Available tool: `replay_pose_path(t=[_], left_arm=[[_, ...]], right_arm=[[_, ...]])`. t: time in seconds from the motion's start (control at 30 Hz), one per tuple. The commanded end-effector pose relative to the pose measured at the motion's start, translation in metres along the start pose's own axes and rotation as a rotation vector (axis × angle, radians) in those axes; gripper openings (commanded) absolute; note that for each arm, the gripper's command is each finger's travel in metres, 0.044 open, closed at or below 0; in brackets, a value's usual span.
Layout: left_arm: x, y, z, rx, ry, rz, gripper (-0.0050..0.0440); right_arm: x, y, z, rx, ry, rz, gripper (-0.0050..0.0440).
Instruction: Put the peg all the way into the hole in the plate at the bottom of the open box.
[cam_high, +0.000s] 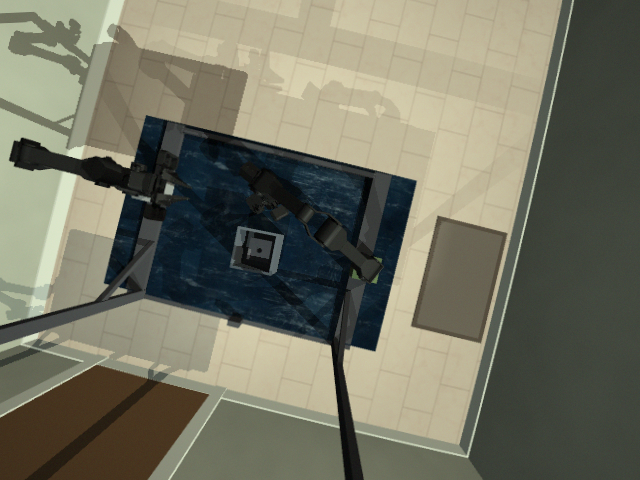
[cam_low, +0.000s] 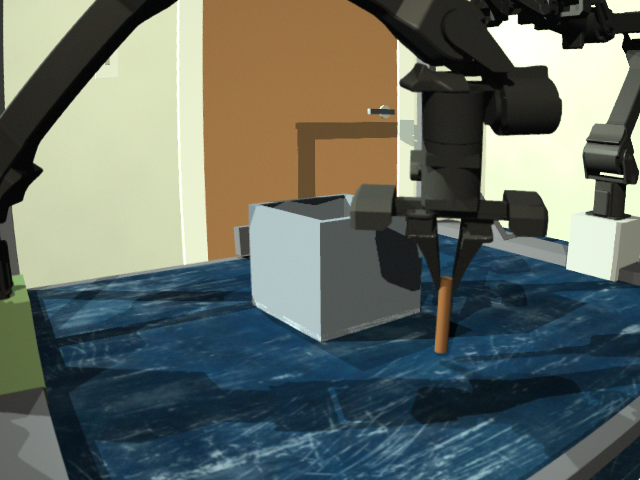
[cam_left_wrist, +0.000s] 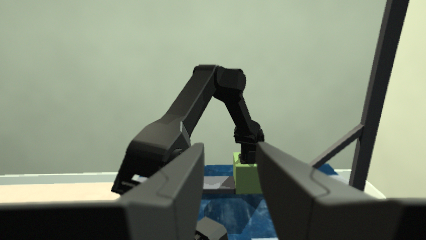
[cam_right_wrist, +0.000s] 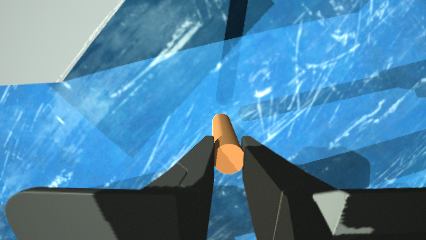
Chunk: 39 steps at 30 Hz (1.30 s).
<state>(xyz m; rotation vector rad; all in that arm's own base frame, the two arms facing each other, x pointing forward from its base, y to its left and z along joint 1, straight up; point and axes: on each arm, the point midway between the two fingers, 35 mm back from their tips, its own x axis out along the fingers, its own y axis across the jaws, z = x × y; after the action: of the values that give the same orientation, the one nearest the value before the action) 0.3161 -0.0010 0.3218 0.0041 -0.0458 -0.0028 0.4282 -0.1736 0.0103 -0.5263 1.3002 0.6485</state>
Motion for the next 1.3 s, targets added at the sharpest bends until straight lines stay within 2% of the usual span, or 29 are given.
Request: replay_pose_path(t=[0.0, 0.17, 0.2, 0.63, 0.73, 0.97, 1.07, 1.1, 1.27], left_arm=[[-0.002, 0.000, 0.001, 0.004, -0.004, -0.002, 0.0126], [-0.001, 0.000, 0.001, 0.004, -0.003, -0.001, 0.0126], [-0.002, 0.000, 0.001, 0.004, -0.004, -0.002, 0.0126], [-0.002, 0.000, 0.001, 0.004, -0.004, -0.002, 0.0126], [-0.001, 0.000, 0.001, 0.004, -0.003, -0.001, 0.0126], [-0.002, 0.000, 0.001, 0.004, -0.004, -0.002, 0.0126], [-0.002, 0.000, 0.001, 0.004, -0.004, -0.002, 0.0126], [-0.002, 0.000, 0.001, 0.004, -0.004, -0.002, 0.0126], [-0.002, 0.000, 0.001, 0.004, -0.004, -0.002, 0.0126]], right_arm=[[-0.031, -0.010, 0.008, -0.011, -0.017, -0.063, -0.0035], [-0.031, -0.008, 0.008, -0.008, -0.014, -0.050, -0.0050], [-0.038, -0.009, 0.010, -0.011, -0.017, -0.065, -0.0050], [-0.059, -0.007, 0.014, -0.010, -0.017, -0.065, -0.0050], [-0.052, -0.006, 0.013, -0.006, -0.012, -0.047, -0.0050], [-0.072, -0.006, 0.017, -0.010, -0.018, -0.064, -0.0050], [-0.068, -0.006, 0.016, -0.009, -0.015, -0.056, -0.0050], [-0.077, -0.006, 0.023, 0.005, -0.021, -0.080, -0.0050], [-0.086, -0.003, 0.035, 0.073, -0.023, -0.109, -0.0050]])
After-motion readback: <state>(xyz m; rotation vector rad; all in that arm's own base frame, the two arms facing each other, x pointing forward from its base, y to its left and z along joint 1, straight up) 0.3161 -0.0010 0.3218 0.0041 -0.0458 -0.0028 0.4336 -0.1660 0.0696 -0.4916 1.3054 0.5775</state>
